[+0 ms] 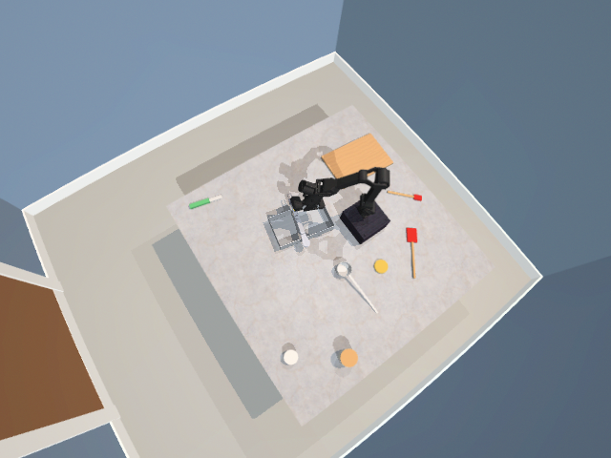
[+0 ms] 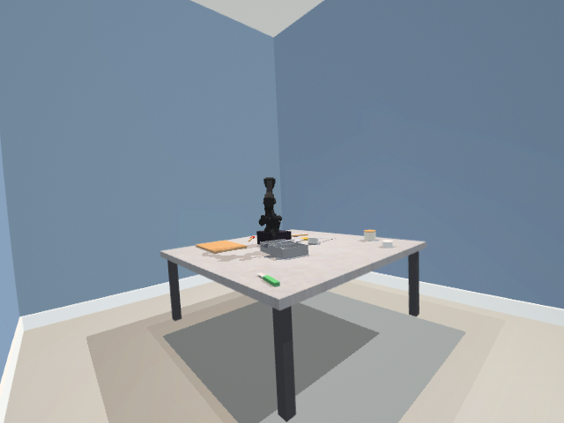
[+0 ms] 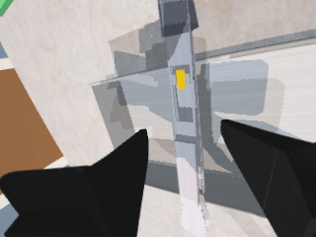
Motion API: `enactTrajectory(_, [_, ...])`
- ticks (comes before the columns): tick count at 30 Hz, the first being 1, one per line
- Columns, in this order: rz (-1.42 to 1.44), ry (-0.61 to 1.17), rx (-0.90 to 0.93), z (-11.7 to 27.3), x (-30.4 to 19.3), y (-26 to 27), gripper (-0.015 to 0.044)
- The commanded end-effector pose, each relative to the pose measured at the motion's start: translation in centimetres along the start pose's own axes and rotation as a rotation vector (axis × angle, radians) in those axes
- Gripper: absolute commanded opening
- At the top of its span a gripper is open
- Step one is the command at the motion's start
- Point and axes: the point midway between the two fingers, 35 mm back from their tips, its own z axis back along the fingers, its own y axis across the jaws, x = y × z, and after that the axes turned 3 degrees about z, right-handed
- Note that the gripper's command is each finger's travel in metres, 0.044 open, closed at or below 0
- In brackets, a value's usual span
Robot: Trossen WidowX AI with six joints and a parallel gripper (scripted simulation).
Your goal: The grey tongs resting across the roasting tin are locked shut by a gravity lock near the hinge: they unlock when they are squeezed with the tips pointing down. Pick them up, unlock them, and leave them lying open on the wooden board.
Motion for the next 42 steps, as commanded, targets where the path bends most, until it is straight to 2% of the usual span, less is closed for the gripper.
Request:
enactTrajectory(1, [0.017, 0.022, -0.008, -0.4, 0.0, -1.0, 0.026])
enactTrajectory(12, [0.021, 0.021, -0.01, -0.6, 0.4, -0.8, 0.026])
enactTrajectory(42, [0.021, 0.021, -0.009, -5.4, 0.4, -0.6, 0.026])
